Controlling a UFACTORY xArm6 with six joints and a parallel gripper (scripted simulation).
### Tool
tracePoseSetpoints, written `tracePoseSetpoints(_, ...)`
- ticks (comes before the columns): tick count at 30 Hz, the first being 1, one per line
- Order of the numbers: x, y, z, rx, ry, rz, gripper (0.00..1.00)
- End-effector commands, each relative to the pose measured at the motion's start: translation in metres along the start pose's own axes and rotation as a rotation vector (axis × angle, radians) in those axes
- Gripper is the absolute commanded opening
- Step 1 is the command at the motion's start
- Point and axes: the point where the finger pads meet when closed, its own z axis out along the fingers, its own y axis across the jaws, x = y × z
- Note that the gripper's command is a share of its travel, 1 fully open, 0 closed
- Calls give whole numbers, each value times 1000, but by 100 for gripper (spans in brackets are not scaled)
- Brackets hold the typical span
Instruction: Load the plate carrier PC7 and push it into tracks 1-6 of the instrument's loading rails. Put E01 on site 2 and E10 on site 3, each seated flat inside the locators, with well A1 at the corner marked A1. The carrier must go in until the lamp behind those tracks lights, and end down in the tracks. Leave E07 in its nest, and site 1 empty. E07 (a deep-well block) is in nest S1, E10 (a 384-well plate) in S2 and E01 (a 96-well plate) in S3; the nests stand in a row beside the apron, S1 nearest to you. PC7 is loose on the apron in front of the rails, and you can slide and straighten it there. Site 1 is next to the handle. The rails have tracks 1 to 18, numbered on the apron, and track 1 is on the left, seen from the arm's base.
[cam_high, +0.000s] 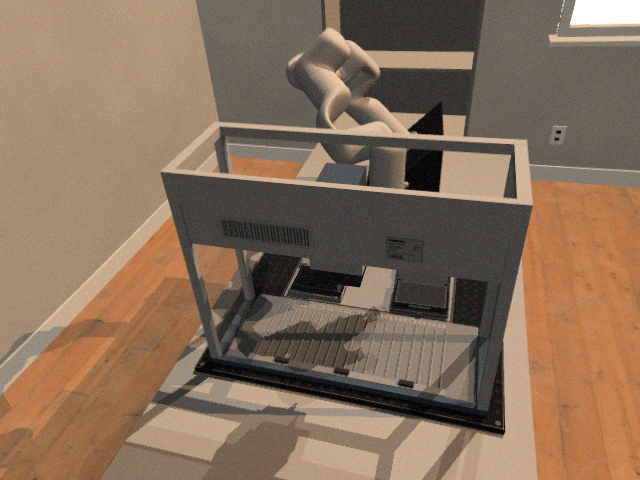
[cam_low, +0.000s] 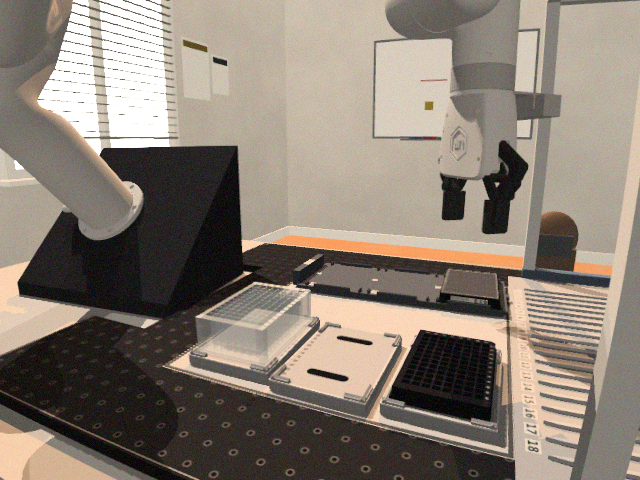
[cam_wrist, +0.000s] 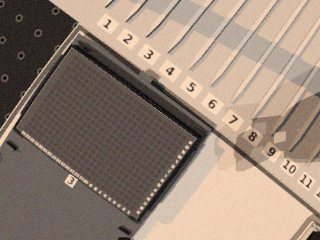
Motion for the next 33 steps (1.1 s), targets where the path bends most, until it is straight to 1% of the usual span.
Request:
tracePoseSetpoints(1, -13, 19, -3, 3, 11, -149, 100)
tracePoseSetpoints(9, -37, 50, -2, 1, 12, -416, 100)
tracePoseSetpoints(11, -37, 50, -2, 1, 12, -416, 100)
tracePoseSetpoints(25, -80, 106, -2, -2, 12, -882, 100)
tracePoseSetpoints(28, -83, 110, -2, -2, 12, -903, 100)
tracePoseSetpoints(33, -99, 130, -2, -2, 11, -903, 100)
